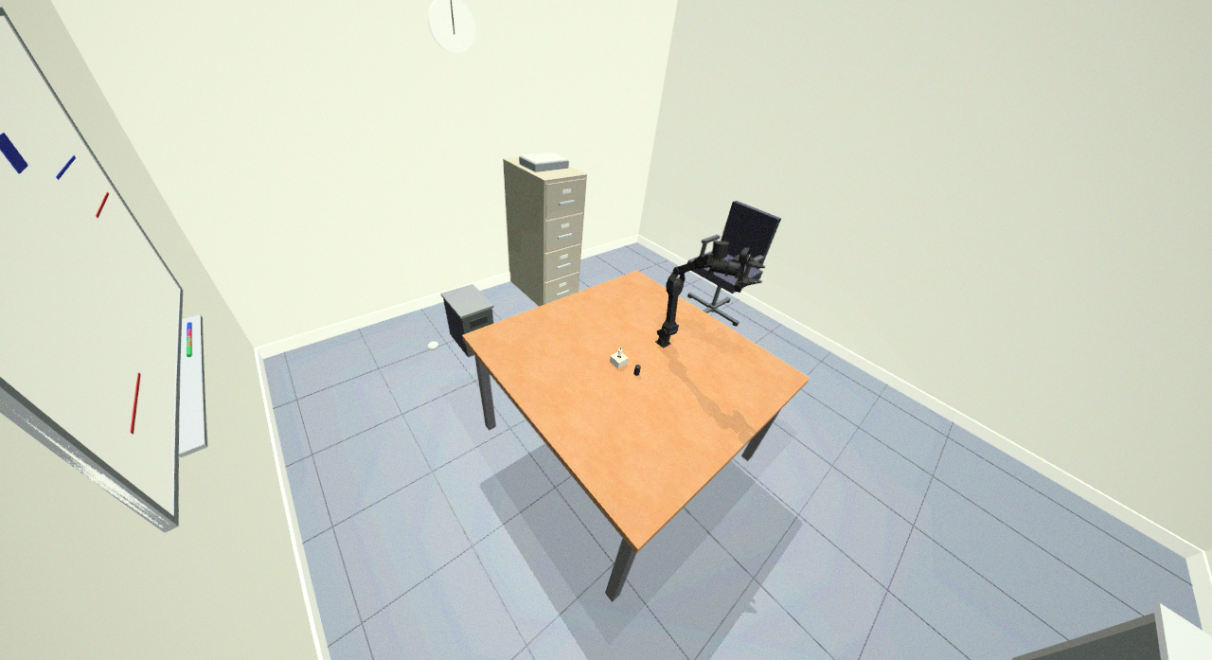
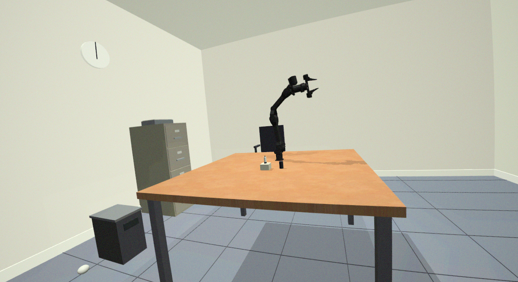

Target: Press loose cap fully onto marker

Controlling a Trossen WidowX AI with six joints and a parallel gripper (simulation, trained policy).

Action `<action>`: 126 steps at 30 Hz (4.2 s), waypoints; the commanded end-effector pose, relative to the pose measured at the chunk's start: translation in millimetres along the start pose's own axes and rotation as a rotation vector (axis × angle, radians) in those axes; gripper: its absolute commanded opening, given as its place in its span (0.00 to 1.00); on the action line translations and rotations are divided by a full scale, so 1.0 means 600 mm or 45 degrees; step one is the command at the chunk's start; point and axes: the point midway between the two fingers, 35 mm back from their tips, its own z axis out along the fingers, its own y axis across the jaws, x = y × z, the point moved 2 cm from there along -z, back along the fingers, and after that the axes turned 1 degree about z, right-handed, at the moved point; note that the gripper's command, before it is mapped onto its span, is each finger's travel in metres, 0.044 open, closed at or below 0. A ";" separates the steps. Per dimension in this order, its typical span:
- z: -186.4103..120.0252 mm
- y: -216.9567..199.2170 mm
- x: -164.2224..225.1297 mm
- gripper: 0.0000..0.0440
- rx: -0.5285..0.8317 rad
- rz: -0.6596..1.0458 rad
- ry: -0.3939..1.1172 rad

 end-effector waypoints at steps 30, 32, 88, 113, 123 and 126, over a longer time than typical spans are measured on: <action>-0.004 0.147 0.080 0.76 -0.449 0.189 0.146; -0.005 0.155 0.086 0.76 -0.475 0.201 0.156; -0.117 0.337 0.253 0.76 -1.039 0.530 0.516; -0.209 0.383 0.329 0.75 -1.219 0.665 0.722; -0.255 0.398 0.357 0.75 -1.288 0.714 0.808; -0.270 0.401 0.365 0.75 -1.309 0.728 0.833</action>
